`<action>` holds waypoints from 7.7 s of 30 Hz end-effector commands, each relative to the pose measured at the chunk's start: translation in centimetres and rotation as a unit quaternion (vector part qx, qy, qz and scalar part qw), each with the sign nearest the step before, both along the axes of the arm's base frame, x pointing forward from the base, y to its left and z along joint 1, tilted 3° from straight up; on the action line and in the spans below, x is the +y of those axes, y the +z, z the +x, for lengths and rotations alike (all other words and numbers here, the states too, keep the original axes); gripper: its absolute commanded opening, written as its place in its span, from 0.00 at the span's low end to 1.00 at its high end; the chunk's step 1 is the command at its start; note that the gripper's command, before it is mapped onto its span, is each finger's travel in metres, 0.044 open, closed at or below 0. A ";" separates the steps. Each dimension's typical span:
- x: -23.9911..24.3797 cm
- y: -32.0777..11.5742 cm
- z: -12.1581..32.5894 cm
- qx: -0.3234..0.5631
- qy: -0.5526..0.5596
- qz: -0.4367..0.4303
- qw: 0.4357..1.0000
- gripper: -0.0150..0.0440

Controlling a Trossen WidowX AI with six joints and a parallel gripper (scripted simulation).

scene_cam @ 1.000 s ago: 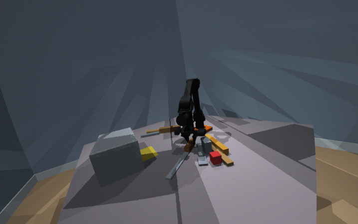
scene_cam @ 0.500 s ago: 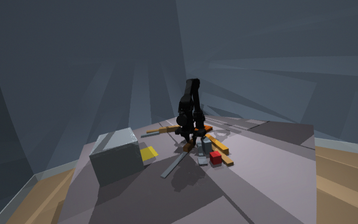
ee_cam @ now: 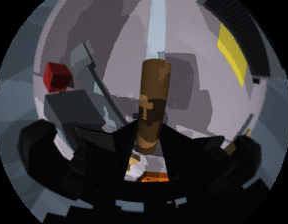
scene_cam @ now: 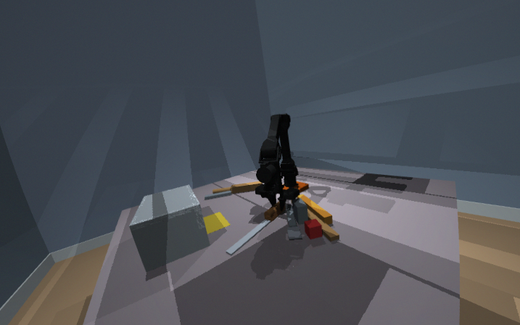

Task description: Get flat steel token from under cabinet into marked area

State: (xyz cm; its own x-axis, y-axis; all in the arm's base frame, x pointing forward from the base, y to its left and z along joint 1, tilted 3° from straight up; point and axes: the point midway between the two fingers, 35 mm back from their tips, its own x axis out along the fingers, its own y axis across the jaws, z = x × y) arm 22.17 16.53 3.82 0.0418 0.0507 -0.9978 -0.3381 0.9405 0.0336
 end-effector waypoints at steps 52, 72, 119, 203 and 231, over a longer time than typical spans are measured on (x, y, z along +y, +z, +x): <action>0.1 0.1 0.1 0.010 -0.218 0.010 0.976 0.25; -0.3 0.0 1.5 0.010 -0.222 0.008 0.975 0.43; -0.2 -0.2 1.2 0.009 -0.222 0.010 0.975 0.25; -1.5 0.4 10.1 0.007 -0.242 0.011 0.970 0.25; -1.9 0.6 13.2 0.006 -0.242 0.011 0.970 0.25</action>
